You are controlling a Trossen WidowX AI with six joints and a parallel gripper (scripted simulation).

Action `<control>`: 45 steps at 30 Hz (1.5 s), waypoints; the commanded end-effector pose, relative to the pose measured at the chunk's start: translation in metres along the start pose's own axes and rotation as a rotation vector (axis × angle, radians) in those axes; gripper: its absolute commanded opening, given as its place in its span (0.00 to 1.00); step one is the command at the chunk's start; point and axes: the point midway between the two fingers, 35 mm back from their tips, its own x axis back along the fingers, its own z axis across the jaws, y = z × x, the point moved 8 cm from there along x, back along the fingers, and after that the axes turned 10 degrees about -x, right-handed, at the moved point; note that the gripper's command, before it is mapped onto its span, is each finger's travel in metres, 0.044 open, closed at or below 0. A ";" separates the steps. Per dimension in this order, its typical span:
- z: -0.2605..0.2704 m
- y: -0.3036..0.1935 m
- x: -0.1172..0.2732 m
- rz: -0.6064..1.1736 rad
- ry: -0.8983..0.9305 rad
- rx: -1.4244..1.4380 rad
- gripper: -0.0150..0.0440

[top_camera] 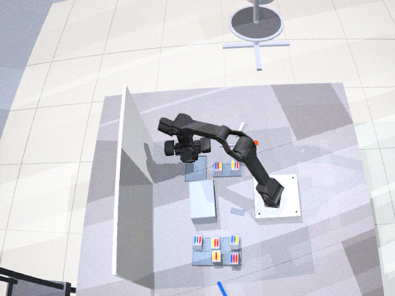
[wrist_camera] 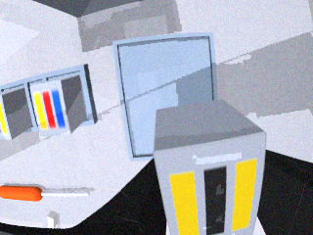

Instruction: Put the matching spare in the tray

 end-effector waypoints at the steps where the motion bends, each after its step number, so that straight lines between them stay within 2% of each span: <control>1: 0.000 0.000 -0.006 0.000 0.005 0.004 0.25; 45: 0.000 0.000 -0.043 0.000 0.005 0.004 0.25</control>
